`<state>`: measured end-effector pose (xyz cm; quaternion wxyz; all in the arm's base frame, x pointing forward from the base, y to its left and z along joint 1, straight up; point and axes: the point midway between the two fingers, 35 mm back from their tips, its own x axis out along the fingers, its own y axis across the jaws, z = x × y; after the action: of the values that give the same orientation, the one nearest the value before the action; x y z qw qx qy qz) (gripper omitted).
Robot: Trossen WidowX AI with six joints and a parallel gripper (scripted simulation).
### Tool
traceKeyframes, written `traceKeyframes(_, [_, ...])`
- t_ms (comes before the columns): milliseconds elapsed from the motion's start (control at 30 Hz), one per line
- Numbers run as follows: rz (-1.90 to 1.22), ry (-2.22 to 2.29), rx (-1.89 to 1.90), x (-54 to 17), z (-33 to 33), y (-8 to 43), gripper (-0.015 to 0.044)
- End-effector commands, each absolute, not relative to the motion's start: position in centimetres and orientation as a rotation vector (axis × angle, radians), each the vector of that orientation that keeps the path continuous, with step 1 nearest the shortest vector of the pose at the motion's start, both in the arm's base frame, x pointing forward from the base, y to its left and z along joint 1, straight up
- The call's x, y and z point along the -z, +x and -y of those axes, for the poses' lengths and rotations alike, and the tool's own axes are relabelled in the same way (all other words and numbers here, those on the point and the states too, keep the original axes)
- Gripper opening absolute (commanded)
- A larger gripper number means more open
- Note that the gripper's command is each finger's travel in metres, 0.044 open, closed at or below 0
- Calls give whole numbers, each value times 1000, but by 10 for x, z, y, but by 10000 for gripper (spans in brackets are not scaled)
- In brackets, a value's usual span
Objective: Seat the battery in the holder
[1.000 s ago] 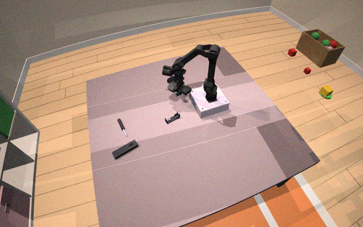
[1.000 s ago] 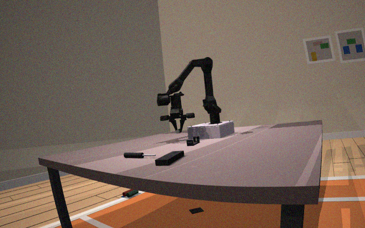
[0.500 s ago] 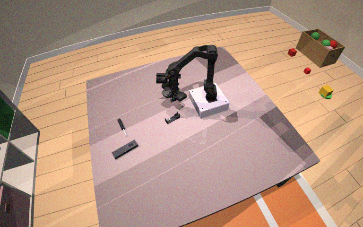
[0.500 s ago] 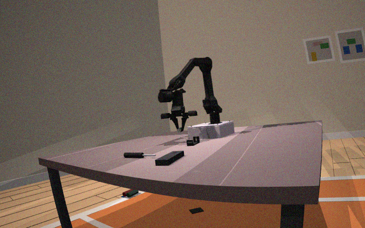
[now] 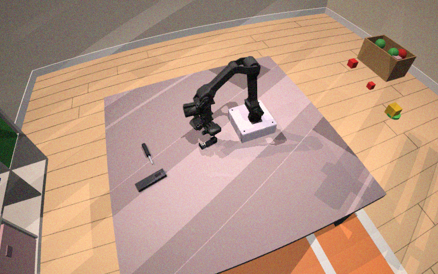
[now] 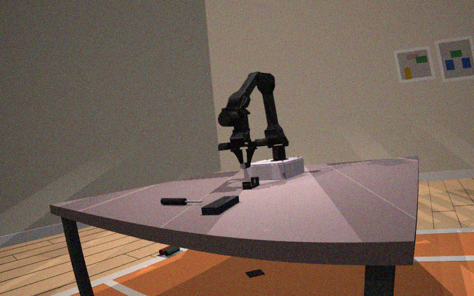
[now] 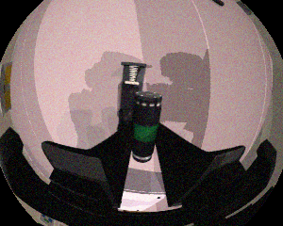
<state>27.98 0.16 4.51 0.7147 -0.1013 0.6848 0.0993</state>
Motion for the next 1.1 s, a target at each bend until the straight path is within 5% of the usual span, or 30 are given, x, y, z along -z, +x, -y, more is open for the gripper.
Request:
traceKeyframes(0, [-1526, -199, -191, -48, -20, 285, 69])
traceKeyframes(1067, [-1836, -216, -175, -5, -21, 280, 69])
